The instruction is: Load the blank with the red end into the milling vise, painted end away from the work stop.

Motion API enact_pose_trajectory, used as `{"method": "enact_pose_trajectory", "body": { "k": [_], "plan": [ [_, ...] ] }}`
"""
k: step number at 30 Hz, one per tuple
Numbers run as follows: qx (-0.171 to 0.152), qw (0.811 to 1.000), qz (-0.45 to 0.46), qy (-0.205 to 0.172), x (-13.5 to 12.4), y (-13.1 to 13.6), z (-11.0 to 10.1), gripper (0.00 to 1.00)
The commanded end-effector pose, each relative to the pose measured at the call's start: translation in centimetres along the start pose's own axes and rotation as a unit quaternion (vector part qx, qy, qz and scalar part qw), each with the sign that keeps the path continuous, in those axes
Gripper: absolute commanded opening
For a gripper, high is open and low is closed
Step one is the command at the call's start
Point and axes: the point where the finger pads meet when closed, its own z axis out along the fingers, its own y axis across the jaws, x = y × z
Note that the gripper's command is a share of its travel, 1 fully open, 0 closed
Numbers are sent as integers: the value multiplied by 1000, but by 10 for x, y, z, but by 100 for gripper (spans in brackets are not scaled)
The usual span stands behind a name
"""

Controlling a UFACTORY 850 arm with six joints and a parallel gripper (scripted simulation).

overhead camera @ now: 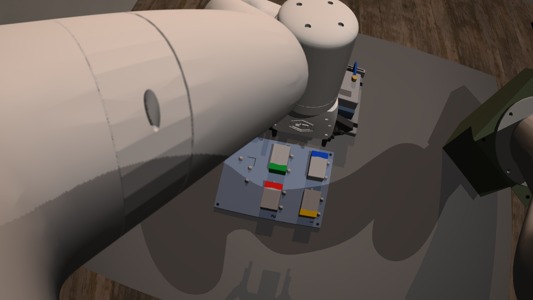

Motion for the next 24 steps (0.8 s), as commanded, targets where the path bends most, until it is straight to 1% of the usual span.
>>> {"method": "enact_pose_trajectory", "body": {
  "k": [1, 12, 24],
  "plan": [
    [1, 1000, -1, 0, 0, -1, 1, 100],
    [1, 1000, 0, 0, -1, -1, -9, 100],
    [1, 1000, 0, 0, -1, -1, -11, 100]
  ]
}}
